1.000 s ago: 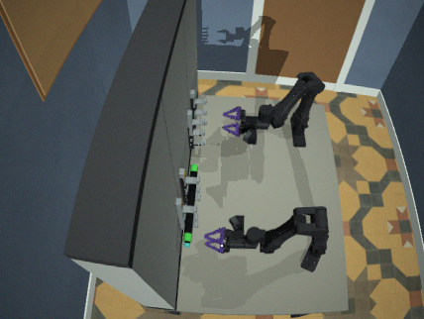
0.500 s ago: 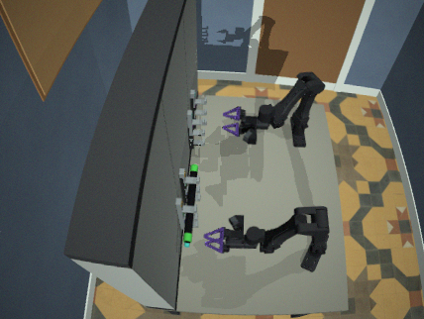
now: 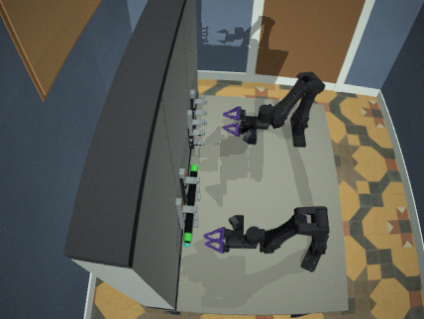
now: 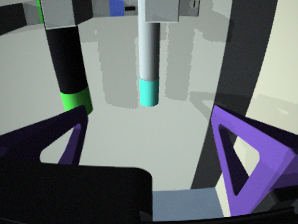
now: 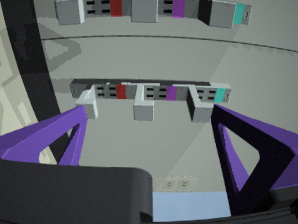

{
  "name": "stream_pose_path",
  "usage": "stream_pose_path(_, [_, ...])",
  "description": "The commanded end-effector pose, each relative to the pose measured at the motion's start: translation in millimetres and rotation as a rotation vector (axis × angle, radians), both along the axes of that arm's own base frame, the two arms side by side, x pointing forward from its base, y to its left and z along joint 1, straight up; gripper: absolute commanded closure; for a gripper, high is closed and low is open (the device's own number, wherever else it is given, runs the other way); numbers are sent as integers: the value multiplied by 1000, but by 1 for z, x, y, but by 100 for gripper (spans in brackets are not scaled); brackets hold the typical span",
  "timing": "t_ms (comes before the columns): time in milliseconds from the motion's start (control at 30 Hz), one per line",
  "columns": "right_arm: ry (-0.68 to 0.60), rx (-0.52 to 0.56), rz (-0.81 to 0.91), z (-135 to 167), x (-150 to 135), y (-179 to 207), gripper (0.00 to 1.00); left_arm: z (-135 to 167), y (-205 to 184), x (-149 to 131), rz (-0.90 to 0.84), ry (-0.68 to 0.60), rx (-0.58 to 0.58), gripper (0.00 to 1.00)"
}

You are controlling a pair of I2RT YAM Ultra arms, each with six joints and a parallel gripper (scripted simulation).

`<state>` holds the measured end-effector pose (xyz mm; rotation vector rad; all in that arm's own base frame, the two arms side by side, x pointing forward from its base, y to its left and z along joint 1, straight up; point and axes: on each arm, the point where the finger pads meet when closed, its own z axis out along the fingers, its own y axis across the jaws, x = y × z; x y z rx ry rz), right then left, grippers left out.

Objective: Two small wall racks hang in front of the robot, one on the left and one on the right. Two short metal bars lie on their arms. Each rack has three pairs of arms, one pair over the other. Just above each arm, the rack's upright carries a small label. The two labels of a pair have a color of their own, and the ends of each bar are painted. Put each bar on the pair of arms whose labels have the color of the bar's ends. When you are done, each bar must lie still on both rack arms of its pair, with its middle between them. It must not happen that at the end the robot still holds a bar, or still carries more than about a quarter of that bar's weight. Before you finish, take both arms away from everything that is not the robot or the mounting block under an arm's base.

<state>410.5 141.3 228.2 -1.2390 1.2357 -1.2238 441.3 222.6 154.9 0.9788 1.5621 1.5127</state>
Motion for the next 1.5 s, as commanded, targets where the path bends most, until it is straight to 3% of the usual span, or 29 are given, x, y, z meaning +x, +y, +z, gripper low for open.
stream_pose_path(0, [-31, 21, 5, 10, -1, 3, 0, 15, 3, 1, 2, -29, 14, 0])
stream_pose_path(867, [-31, 21, 5, 10, -1, 3, 0, 12, 1, -2, 2, -29, 14, 0])
stream_pose_path(1467, [-31, 21, 5, 10, -1, 3, 0, 9, 9, 14, 2, -29, 14, 0])
